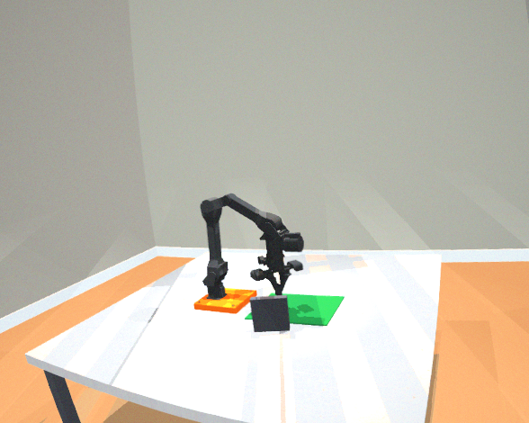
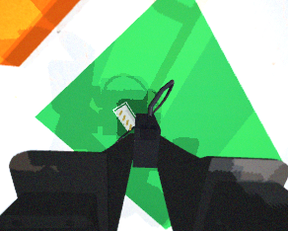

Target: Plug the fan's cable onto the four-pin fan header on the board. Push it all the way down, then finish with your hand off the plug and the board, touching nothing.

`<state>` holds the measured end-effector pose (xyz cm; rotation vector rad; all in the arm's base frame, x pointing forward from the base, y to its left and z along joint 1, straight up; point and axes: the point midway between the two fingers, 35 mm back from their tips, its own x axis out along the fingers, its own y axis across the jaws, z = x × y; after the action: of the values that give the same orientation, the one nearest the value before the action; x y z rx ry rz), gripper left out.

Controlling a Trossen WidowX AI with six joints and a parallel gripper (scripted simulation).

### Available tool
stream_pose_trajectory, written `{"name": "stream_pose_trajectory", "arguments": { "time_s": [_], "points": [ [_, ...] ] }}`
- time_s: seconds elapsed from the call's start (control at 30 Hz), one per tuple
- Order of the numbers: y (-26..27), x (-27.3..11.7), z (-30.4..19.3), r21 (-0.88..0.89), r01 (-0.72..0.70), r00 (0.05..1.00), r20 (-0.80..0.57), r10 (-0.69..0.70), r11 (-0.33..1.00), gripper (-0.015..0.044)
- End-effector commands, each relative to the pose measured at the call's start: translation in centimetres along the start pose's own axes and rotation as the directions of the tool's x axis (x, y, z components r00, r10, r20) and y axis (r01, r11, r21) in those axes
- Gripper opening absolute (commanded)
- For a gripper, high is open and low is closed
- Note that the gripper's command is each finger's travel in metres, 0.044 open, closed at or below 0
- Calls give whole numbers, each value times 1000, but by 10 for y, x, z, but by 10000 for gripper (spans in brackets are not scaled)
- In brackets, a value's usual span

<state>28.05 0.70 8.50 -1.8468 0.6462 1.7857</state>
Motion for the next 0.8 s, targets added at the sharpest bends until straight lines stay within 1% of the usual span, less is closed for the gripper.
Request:
{"name": "stream_pose_trajectory", "arguments": {
  "time_s": [0.0, 0.17, 0.37, 0.53, 0.77],
  "points": [
    [6, 1, 1, -144, 4, 1000, 6, -3, 990, 0],
    [12, 2, 1, -311, 4, 1000, 6, -2, 950, 0],
    [19, 2, 0, -500, 4, 1000, 6, -1, 866, 0],
    [22, 3, 0, -572, 4, 1000, 6, -1, 820, 0],
    [21, 2, -1, -577, 4, 1000, 6, -1, 817, 0]
  ]
}}
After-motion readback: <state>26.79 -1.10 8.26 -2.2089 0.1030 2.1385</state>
